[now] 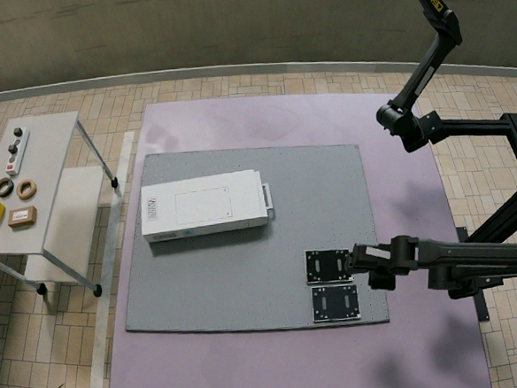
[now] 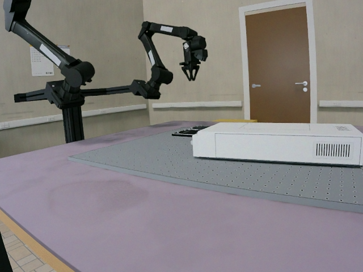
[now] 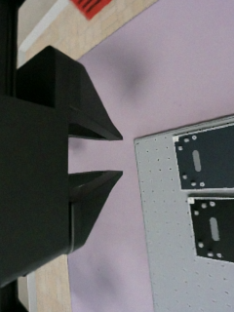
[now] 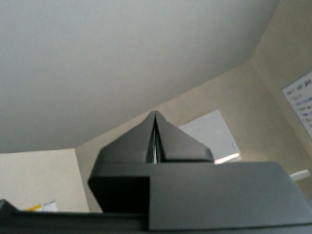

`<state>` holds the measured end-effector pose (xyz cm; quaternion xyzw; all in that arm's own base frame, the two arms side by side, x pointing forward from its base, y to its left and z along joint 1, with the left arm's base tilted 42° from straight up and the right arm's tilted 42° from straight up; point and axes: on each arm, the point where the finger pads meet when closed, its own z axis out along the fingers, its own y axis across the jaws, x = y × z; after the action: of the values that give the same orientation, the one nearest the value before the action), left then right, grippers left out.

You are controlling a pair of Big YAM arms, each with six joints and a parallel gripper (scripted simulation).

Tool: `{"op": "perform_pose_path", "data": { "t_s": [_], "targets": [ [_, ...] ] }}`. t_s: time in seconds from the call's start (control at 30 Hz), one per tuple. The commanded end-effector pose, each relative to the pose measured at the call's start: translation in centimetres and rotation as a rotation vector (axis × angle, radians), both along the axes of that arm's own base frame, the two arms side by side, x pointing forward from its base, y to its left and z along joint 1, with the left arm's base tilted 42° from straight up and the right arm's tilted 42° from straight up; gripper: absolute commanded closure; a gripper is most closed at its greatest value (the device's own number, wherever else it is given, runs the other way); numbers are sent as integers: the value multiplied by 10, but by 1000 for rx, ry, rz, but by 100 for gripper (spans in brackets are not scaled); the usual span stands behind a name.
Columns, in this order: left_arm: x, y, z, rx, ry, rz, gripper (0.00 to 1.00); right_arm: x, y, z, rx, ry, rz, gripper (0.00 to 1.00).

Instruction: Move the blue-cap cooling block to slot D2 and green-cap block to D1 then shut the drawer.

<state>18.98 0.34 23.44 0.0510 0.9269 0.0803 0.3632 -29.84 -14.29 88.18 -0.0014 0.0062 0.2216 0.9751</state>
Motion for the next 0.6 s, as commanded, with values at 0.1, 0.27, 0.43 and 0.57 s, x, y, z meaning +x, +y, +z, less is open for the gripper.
{"op": "perform_pose_path", "data": {
  "t_s": [0.1, 0.27, 0.43, 0.57],
  "targets": [
    [2, -3, 10, 189, -42, -178, 72, -10, -6, 1, 7, -16, -1, 100],
    [2, -3, 9, 271, -47, -245, 72, -10, -6, 1, 7, -16, -1, 100],
    [2, -3, 10, 354, -52, -311, 72, -10, -6, 1, 7, -16, -1, 100],
    [1, -2, 9, 433, -55, -373, 72, -10, -6, 1, 7, -16, -1, 100]
  ]
}}
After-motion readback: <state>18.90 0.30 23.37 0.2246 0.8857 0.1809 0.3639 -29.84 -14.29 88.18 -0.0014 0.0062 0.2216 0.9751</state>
